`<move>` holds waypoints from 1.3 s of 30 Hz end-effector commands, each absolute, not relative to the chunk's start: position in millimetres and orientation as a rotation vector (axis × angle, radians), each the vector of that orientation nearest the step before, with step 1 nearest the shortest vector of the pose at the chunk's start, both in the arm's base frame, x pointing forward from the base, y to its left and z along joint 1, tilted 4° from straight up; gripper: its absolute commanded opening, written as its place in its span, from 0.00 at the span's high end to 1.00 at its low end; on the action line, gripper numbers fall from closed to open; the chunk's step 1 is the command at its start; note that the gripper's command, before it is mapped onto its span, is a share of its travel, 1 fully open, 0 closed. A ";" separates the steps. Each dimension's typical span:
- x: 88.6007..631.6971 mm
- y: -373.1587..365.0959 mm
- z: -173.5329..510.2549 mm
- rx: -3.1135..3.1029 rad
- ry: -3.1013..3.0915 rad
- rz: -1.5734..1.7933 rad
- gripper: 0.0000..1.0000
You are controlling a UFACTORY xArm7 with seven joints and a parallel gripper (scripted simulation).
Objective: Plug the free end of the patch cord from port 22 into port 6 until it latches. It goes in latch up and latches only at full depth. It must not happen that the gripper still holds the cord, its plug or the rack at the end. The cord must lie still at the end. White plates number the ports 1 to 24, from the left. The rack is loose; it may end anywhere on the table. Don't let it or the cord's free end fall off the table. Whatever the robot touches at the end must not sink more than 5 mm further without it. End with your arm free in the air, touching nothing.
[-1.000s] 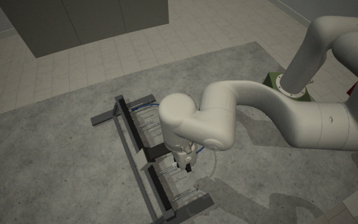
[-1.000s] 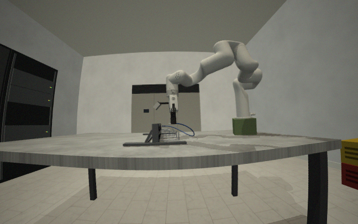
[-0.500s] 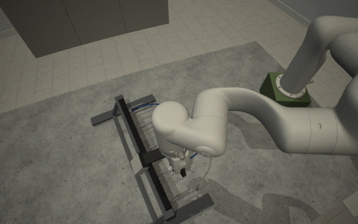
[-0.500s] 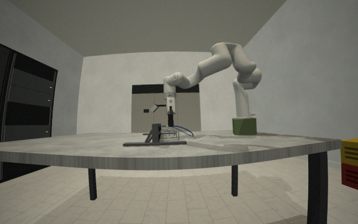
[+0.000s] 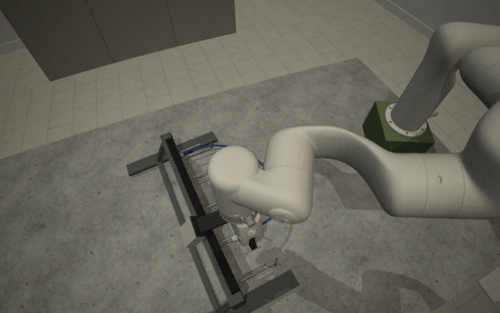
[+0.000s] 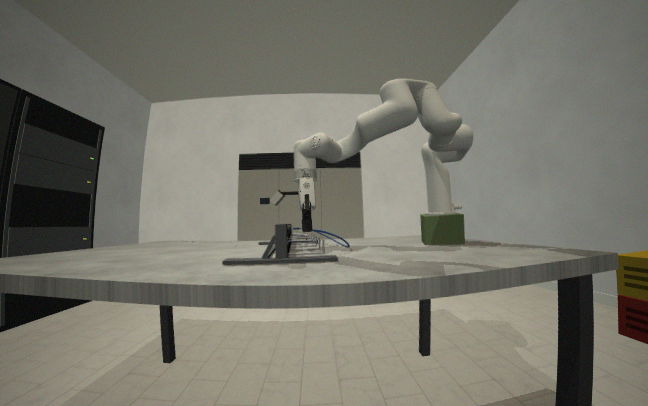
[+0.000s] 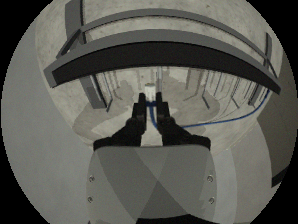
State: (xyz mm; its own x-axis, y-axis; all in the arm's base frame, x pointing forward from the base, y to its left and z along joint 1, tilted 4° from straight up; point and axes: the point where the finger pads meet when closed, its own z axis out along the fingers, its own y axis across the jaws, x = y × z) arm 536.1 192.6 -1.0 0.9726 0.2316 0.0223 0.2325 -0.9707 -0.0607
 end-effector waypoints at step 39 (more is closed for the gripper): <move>562.5 198.3 2.2 -3.057 -0.360 -0.033 1.00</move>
